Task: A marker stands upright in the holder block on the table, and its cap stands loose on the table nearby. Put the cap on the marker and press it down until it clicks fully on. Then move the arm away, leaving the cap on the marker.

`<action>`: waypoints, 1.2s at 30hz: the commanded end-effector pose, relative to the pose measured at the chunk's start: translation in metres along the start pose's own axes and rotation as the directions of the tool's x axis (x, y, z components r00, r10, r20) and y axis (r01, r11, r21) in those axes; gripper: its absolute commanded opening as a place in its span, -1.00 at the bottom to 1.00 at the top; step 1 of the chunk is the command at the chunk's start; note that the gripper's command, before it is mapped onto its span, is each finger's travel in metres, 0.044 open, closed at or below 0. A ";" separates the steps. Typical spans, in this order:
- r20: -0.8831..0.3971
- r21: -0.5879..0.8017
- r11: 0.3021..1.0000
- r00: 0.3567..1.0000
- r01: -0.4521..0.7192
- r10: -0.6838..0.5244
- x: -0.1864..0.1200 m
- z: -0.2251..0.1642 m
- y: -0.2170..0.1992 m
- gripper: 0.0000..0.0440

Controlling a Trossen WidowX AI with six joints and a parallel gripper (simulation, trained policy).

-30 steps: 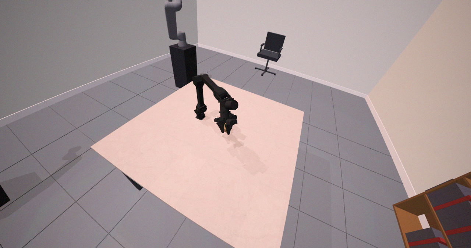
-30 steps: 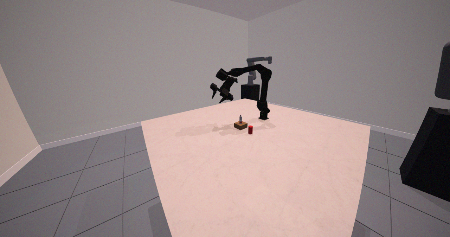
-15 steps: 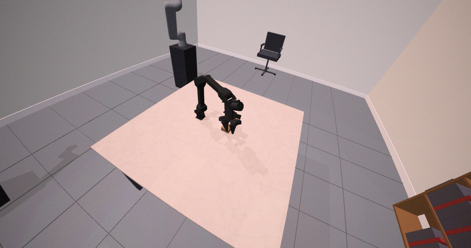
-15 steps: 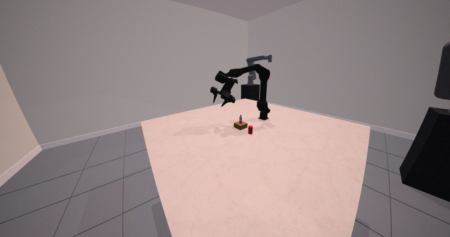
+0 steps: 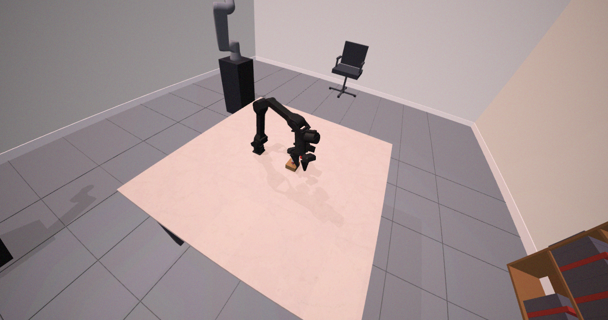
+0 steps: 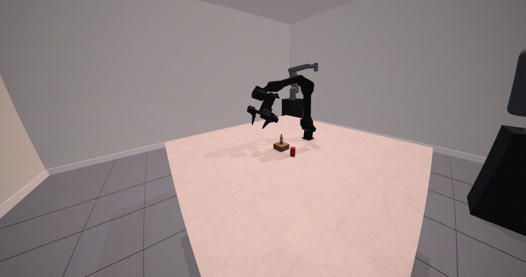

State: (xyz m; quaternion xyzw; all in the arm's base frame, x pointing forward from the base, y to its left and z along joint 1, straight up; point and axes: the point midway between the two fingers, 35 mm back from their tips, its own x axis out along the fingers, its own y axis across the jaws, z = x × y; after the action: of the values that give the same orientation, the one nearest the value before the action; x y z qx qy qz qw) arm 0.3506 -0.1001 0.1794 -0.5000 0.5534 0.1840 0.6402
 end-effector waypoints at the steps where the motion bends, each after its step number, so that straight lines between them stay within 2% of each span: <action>1: 0.015 0.006 1.000 1.000 -0.017 0.017 -0.001 0.008 0.003 0.45; 36: 0.111 -0.023 0.965 0.959 -0.260 0.261 -0.009 0.091 0.065 0.48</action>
State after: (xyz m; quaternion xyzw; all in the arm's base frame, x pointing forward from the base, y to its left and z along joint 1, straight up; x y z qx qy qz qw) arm 0.3455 0.0017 0.1491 -0.4202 0.5762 0.2910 0.6378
